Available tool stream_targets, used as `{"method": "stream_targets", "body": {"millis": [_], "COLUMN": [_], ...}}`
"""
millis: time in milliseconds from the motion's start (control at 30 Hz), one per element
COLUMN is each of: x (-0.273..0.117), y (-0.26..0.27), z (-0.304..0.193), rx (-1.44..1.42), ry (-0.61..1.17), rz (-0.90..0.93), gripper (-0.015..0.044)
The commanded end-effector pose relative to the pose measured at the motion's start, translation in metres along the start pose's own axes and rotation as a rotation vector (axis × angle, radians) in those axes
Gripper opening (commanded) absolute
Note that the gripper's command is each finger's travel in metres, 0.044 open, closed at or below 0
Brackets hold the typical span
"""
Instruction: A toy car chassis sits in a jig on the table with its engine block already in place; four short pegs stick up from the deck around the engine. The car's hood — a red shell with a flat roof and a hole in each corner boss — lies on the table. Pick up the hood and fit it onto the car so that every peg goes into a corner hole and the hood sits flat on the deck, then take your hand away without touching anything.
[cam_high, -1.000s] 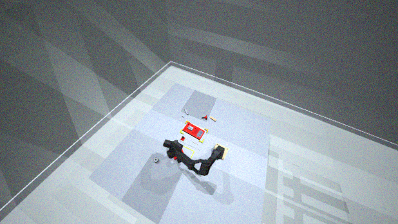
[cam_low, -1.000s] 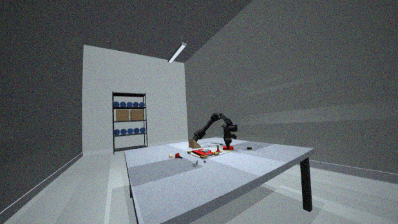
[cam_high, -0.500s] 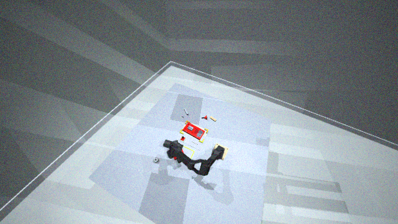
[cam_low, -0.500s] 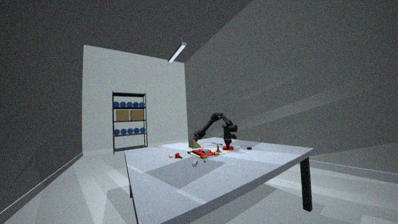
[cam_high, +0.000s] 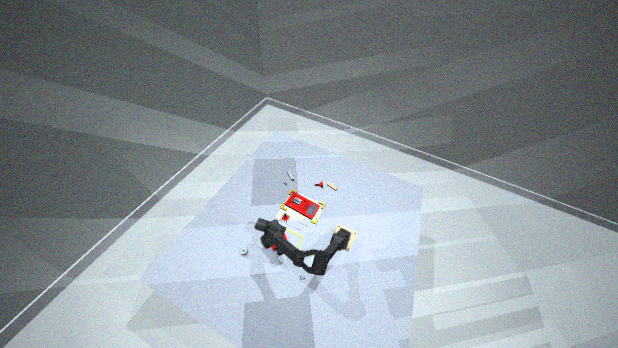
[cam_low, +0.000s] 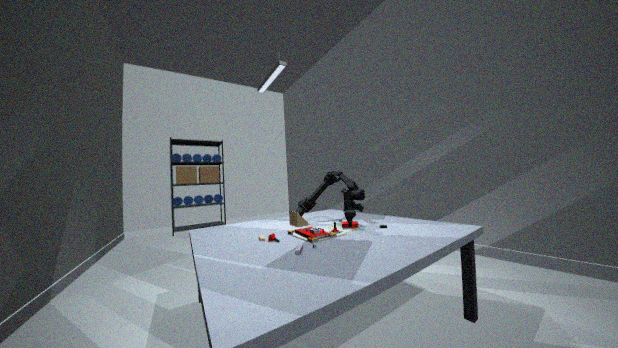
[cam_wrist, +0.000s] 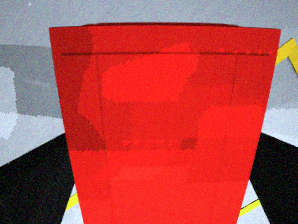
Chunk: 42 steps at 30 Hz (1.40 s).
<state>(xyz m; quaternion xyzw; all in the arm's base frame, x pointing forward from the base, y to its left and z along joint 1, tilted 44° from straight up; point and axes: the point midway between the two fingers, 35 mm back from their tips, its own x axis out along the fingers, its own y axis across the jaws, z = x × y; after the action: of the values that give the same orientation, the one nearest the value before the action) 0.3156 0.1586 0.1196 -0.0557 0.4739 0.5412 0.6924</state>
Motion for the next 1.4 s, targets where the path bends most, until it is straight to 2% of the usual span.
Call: {"method": "stream_targets", "body": {"millis": [0, 933, 1133, 1367], "x": [-0.011, -0.085, -0.085, -0.087], "y": [-0.002, -0.002, -0.001, -0.030], "z": [0.002, 0.001, 0.000, -0.015], "rx": [-0.004, -0.003, 0.003, 0.117], "ry": [-0.009, -0.006, 0.001, 0.006], "rz": [-0.007, -0.008, -0.005, -0.017], "gripper": [0.0000, 0.0000, 0.0000, 0.0000]}}
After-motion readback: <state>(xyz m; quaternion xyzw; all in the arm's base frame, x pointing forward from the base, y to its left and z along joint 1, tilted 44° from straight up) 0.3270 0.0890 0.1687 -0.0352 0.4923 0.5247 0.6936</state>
